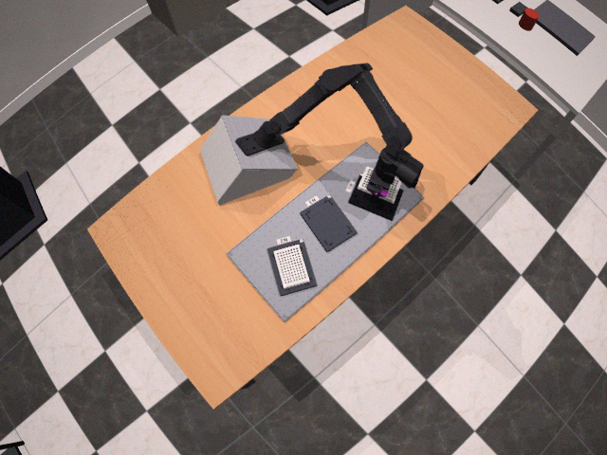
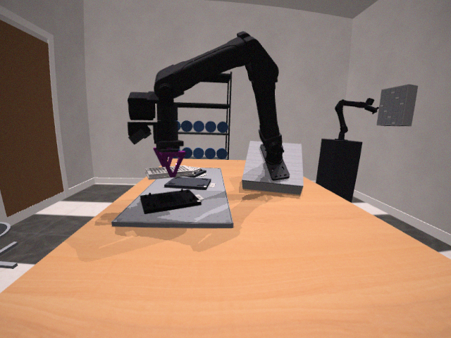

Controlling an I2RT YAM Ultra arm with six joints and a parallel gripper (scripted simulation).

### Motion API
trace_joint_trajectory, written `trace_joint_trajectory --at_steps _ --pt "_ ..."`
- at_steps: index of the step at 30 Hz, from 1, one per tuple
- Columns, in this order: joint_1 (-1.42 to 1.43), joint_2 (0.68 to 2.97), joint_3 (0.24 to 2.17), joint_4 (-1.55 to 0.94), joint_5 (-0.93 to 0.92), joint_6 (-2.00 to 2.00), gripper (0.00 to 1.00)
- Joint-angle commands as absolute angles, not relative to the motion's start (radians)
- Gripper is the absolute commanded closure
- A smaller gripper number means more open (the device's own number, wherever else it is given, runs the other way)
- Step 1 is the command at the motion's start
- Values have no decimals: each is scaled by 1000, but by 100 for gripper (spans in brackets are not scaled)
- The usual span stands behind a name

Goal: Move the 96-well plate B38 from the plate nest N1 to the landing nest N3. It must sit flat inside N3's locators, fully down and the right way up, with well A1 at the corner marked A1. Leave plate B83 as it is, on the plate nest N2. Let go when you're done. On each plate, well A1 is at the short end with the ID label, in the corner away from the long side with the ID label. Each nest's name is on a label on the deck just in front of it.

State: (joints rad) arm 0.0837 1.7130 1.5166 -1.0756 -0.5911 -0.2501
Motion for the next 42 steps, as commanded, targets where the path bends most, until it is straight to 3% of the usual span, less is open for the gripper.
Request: trace_joint_trajectory --at_steps 1,31,42 --pt "70 1705 1522 -1075 -595 -251 100" --pt "70 1705 1522 -1075 -595 -251 100" --pt "-1 1698 1445 -1053 -614 -35 100"
